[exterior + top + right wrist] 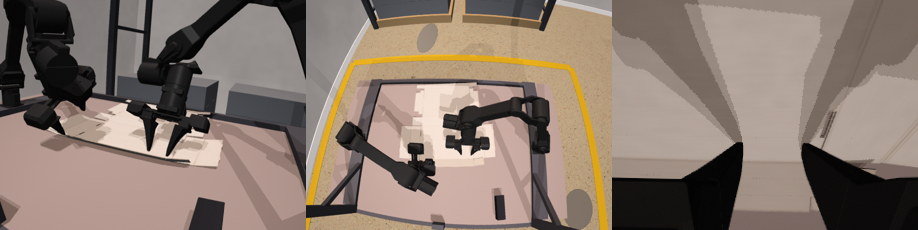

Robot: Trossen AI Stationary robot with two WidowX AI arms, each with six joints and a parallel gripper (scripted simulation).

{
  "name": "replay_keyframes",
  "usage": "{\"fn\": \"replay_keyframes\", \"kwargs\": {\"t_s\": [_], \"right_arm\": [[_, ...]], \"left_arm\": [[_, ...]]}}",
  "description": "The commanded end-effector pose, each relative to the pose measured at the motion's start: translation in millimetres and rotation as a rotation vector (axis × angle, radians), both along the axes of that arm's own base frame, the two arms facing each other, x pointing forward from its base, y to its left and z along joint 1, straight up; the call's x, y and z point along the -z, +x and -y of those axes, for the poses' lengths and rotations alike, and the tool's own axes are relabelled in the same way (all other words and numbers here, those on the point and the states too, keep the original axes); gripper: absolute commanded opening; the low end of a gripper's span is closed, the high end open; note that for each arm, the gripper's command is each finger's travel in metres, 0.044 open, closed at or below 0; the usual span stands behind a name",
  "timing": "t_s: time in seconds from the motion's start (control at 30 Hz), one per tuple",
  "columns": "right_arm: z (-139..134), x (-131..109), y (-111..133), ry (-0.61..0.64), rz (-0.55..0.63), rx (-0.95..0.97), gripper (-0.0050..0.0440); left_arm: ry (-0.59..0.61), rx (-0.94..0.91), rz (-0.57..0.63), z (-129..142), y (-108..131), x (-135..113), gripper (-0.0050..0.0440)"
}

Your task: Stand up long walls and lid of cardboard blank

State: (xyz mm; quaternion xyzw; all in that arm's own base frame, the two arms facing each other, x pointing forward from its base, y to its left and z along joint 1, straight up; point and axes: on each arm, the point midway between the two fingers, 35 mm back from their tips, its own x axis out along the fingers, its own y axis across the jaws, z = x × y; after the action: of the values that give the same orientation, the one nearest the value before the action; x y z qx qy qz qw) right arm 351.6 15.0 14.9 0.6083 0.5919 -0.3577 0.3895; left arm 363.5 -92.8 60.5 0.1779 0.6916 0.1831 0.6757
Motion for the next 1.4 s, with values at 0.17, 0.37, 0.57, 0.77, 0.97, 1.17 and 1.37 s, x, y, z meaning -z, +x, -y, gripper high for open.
{"fn": "replay_keyframes", "kwargs": {"t_s": [0.17,0.37,0.57,0.77,0.97,1.17,1.37], "right_arm": [[8,18,-13,-0.032,-0.036,-0.001,0.0203],[10,20,-16,-0.033,-0.037,0.000,0.0203],[13,24,-19,-0.030,-0.026,-0.003,0.0203],[12,24,-18,-0.026,-0.019,-0.006,0.0203],[8,22,-15,-0.018,-0.007,-0.015,0.0203],[-4,18,-8,-0.008,0.003,-0.025,0.0203],[-7,19,-7,-0.024,-0.012,-0.011,0.0203]], "left_arm": [[-0.112,0.013,0.049,3,4,-11,0.0398],[-0.112,0.013,0.049,3,4,-3,0.0398],[-0.112,0.013,0.049,3,6,0,0.0398],[-0.112,0.013,0.049,-1,7,0,0.0398],[-0.112,0.013,0.049,-7,7,0,0.0398],[-0.111,0.013,0.049,-17,7,-2,0.0398],[-0.110,0.013,0.049,-24,2,-5,0.0398]]}}
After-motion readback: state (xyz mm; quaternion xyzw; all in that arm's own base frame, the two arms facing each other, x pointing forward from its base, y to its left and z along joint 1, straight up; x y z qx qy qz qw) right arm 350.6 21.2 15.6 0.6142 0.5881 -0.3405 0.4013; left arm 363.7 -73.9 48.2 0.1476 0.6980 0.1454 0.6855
